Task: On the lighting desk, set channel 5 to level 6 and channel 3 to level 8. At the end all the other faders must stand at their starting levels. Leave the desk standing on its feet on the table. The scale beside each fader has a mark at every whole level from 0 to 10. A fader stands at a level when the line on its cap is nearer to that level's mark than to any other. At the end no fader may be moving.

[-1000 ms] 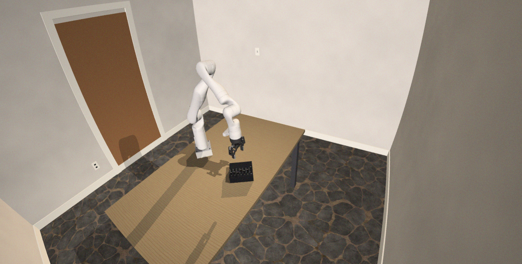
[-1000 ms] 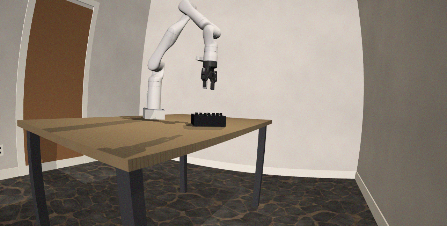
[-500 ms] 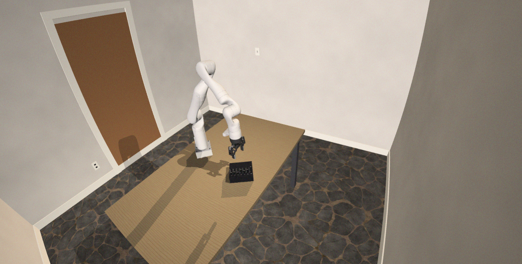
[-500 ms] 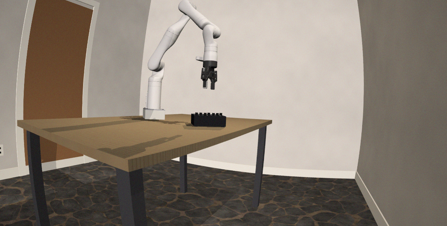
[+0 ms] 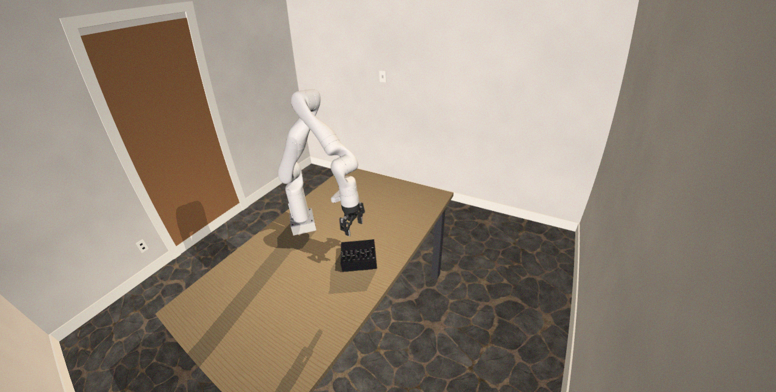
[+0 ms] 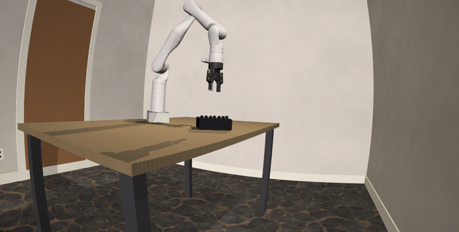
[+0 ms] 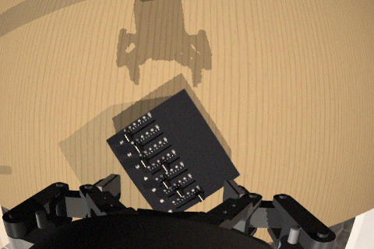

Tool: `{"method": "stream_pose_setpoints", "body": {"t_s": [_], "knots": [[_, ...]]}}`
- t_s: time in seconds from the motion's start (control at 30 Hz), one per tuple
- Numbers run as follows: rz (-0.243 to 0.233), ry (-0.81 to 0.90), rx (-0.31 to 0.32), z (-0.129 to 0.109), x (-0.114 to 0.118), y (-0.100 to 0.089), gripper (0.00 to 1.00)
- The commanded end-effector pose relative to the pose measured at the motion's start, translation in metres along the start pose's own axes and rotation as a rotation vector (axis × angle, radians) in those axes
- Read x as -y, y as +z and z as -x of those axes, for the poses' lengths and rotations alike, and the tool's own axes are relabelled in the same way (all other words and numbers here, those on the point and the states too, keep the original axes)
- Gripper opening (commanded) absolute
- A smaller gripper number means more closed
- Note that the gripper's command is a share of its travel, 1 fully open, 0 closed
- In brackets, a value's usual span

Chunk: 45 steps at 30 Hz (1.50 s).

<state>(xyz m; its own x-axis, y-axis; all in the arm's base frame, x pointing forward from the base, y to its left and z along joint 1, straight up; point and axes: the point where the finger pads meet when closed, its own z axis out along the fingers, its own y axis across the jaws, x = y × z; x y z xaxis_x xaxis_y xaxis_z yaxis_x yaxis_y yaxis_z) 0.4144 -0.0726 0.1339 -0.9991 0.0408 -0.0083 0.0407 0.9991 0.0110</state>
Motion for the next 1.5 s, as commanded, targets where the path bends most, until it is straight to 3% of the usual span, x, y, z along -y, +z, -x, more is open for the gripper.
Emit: {"method": "stream_pose_setpoints", "body": {"t_s": [0.0, 0.47, 0.73, 0.97, 1.27, 1.47], "knots": [[-0.002, 0.009, 0.003, 0.001, 0.001, 0.0, 1.0], [-0.054, 0.291, 0.056, 0.021, 0.025, 0.028, 1.0], [-0.122, 0.616, 0.152, 0.042, 0.06, 0.054, 1.0], [-0.171, 0.85, 0.255, 0.059, 0.091, 0.066, 1.0], [-0.192, 0.965, 0.32, 0.067, 0.107, 0.068, 1.0], [-0.195, 0.981, 0.331, 0.068, 0.11, 0.068, 1.0]]}}
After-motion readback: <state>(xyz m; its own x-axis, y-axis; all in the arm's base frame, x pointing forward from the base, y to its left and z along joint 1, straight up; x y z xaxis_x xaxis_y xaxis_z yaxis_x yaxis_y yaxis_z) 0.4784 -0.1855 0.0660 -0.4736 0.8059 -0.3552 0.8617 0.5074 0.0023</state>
